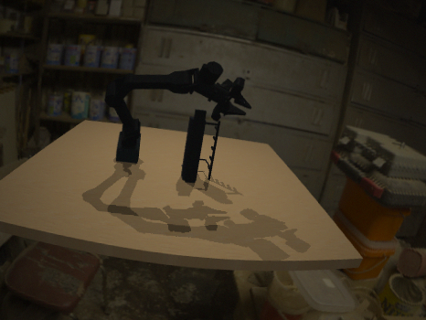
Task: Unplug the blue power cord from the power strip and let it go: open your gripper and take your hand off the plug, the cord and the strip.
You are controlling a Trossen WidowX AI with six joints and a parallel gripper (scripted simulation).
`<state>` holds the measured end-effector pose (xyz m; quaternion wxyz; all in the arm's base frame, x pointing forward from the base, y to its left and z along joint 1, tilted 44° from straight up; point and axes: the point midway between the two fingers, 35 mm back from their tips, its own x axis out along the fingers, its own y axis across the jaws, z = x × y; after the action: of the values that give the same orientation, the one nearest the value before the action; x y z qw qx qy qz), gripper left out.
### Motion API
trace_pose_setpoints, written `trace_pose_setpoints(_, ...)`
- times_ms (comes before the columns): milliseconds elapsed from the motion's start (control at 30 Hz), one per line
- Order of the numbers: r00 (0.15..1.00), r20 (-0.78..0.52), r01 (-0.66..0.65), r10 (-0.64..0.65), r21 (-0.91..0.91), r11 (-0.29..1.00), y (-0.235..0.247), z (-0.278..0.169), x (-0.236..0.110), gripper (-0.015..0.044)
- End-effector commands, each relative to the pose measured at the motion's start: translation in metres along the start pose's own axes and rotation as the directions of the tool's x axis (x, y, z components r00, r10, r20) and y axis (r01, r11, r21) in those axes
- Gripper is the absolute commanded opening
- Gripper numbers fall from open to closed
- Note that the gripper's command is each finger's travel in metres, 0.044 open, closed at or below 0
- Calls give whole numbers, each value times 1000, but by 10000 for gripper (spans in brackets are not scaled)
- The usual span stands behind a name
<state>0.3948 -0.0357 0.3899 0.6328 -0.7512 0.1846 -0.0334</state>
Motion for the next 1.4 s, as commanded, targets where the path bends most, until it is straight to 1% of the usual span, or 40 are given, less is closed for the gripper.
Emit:
trace_pose_setpoints(0, 993, 113, -42, 41, 7, 999, 12, 43, 4, 160)
trace_pose_setpoints(100, 980, 184, -79, 75, 16, 997, 23, 72, 4, 160)
trace_pose_setpoints(200, 965, 237, -127, 113, 45, 991, 34, 92, 6, 160)
trace_pose_setpoints(333, 943, 247, -242, 224, 43, 969, 67, 109, 10, 160)
trace_pose_setpoints(467, 893, 241, -396, 381, 16, 918, 116, 132, 13, 160)
trace_pose_setpoints(600, 822, 161, -546, 546, -48, 836, 170, 138, 11, 160)
trace_pose_setpoints(700, 732, 57, -671, 679, -108, 733, 219, 137, 3, 160)
trace_pose_setpoints(800, 631, -68, -771, 773, -161, 616, 262, 131, -11, 160)
trace_pose_setpoints(933, 492, -257, -868, 832, -219, 445, 307, 116, -34, 160)
trace_pose_setpoints(1033, 376, -437, -923, 817, -258, 287, 336, 98, -58, 160)
trace_pose_setpoints(1067, 351, -481, -931, 803, -266, 248, 341, 93, -63, 160)
trace_pose_setpoints(1133, 333, -515, -937, 790, -272, 217, 345, 89, -68, 160)
trace_pose_setpoints(1367, 333, -515, -937, 790, -272, 218, 345, 90, -67, 160)
